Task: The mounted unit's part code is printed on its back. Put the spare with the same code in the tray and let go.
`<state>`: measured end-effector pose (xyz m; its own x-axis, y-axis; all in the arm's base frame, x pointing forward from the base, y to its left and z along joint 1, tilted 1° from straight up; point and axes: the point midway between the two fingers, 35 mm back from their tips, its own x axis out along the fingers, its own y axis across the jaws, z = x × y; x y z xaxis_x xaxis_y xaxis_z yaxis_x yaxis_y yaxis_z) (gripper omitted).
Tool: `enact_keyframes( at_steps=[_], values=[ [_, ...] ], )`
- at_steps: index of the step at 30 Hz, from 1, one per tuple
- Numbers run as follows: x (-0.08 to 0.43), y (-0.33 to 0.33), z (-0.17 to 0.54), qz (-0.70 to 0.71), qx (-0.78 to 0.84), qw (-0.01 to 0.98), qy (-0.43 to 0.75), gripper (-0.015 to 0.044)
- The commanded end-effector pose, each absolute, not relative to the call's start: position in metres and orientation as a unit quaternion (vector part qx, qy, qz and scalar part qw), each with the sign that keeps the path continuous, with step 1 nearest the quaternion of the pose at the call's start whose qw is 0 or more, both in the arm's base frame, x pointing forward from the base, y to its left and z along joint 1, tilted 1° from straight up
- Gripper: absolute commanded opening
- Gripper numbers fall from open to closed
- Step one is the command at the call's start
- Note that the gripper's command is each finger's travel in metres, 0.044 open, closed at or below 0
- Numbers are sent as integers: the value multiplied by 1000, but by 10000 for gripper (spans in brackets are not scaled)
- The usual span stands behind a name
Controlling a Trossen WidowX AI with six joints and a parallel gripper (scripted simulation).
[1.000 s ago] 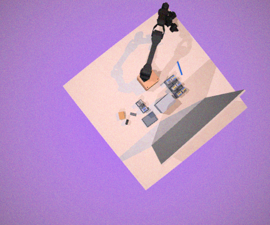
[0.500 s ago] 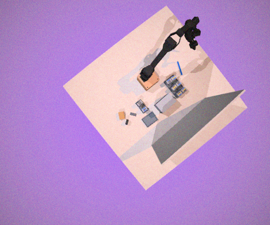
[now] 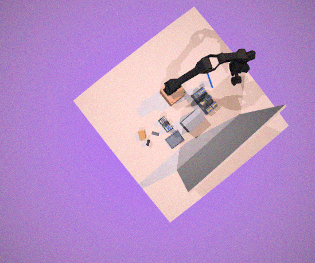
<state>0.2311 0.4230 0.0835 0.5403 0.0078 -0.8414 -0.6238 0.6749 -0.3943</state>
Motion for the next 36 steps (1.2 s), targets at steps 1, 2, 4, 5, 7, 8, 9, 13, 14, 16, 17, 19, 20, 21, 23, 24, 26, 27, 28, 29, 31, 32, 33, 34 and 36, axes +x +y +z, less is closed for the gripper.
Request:
enact_keyframes(
  at_steps=[1,2,4,5,7,8,9,13,14,16,17,19,20,21,23,24,26,27,28,29,31,32,33,34,36],
  values=[
    [276,378,96,175,-334,792,480,440],
    [287,366,97,168,-327,790,491,440],
    [308,340,101,152,-311,785,514,440],
    [318,328,103,143,-307,784,520,440],
    [335,302,108,126,-298,783,532,440],
    [344,289,110,118,-294,782,538,440],
    [352,275,112,110,-288,780,545,440],
    [374,218,120,86,-245,768,585,440],
    [378,204,122,80,-232,765,595,440],
    [385,174,126,69,-205,759,614,440],
    [387,159,128,64,-191,756,623,440],
    [390,130,133,54,-161,749,640,440],
    [391,115,136,49,-145,746,648,440],
    [391,100,138,44,-129,743,655,440],
    [389,70,144,35,-94,738,668,440],
    [387,55,147,30,-76,735,673,440],
    [382,27,152,22,-40,730,682,440],
    [380,16,155,19,-26,728,685,440],
    [378,10,156,17,-17,727,686,440],
    [377,8,156,16,-14,726,687,440],
    [377,8,156,16,-14,726,687,440],
    [377,8,156,16,-14,726,687,440],
    [377,8,156,16,-14,726,687,440],
    [377,8,156,16,-14,726,687,440],
    [377,8,156,16,-14,726,687,440]
  ],
)
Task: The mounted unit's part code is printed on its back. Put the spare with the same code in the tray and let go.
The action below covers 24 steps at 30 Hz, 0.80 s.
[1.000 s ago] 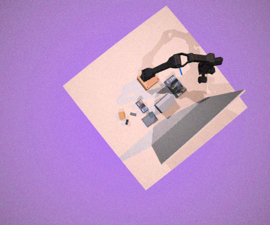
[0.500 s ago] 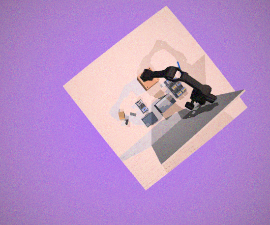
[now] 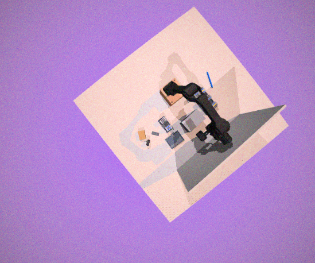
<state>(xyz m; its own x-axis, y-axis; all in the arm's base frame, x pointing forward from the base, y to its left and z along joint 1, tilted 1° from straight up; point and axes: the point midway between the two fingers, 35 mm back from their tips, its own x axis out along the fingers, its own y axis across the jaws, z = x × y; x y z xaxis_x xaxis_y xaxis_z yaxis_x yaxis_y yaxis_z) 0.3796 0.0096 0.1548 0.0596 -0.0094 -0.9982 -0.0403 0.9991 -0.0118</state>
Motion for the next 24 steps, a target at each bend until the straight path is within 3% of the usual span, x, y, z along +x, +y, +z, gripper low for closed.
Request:
enact_keyframes(
  at_steps=[1,13,24],
  values=[
    [377,8,156,16,-14,726,687,440],
    [377,11,156,23,-22,726,687,440],
    [290,142,109,390,-400,603,569,440]
  ],
)
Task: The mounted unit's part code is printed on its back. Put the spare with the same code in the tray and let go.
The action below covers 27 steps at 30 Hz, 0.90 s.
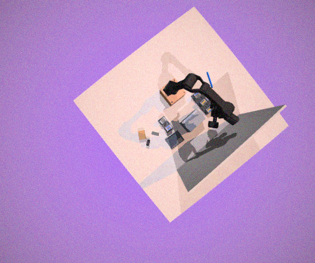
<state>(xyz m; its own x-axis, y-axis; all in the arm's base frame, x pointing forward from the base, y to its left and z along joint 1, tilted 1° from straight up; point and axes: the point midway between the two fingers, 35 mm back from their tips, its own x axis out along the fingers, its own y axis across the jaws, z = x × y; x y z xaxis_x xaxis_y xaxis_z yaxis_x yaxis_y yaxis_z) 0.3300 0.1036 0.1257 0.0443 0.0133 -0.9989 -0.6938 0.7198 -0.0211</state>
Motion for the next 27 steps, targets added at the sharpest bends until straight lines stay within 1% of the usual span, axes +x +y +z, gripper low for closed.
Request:
enact_keyframes(
  at_steps=[1,6,19,24,27],
  values=[
    [281,149,105,414,-424,586,552,440],
    [239,175,88,511,-525,496,466,440],
    [237,175,87,515,-529,492,461,440],
    [236,173,60,515,-529,492,462,309],
    [236,171,48,515,-529,492,462,300]
  ],
)
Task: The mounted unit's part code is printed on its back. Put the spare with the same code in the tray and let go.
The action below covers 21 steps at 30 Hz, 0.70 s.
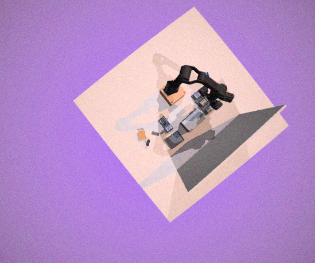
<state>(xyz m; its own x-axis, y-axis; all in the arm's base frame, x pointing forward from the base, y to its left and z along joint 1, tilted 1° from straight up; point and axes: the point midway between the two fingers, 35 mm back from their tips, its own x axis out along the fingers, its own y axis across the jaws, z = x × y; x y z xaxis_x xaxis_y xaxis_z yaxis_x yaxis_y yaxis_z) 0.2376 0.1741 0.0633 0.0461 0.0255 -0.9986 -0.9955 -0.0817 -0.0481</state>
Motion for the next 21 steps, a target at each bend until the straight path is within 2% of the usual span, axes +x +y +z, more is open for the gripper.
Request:
enact_keyframes(
  at_steps=[1,21],
  values=[
    [239,171,47,515,-529,492,462,300],
    [243,173,30,515,-529,492,462,300]
  ],
)
